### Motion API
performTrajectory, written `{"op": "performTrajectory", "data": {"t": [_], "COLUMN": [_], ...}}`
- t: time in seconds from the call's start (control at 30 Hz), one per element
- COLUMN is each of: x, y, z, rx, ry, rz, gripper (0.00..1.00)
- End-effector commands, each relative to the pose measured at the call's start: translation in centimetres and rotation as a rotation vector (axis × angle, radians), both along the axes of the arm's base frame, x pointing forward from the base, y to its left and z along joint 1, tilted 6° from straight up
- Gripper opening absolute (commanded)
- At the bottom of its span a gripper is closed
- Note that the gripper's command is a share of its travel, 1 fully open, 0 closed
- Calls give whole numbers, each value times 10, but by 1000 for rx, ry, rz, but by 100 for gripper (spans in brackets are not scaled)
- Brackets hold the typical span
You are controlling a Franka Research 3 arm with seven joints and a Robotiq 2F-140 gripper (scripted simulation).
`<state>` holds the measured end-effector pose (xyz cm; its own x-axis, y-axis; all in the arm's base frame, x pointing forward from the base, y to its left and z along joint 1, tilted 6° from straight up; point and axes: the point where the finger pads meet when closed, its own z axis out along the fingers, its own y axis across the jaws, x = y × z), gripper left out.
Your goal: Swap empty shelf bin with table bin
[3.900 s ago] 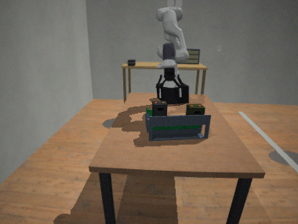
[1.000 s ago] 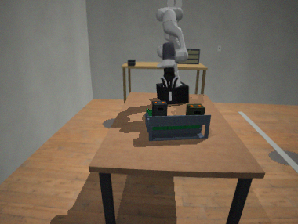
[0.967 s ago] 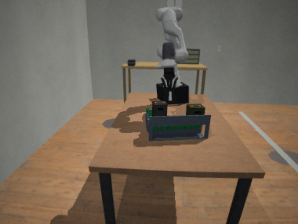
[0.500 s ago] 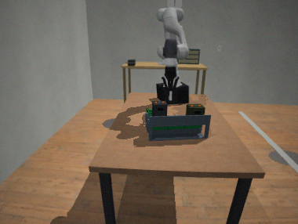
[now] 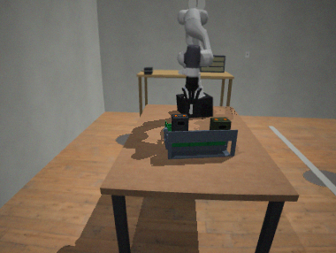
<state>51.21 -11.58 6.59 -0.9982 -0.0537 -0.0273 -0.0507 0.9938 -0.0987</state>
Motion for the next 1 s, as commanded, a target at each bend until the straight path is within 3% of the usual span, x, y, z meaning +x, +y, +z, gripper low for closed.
{"op": "performTrajectory", "data": {"t": [0.0,0.33,0.47,0.97], "x": [-9,-72,-95,-105], "y": [-12,-112,-139,-149], "z": [-1,-3,-4,-4], "rx": [-1,-2,-1,-1], "ry": [12,14,13,13], "rz": [-19,-10,-8,-7], "gripper": [0,0,0,0]}}
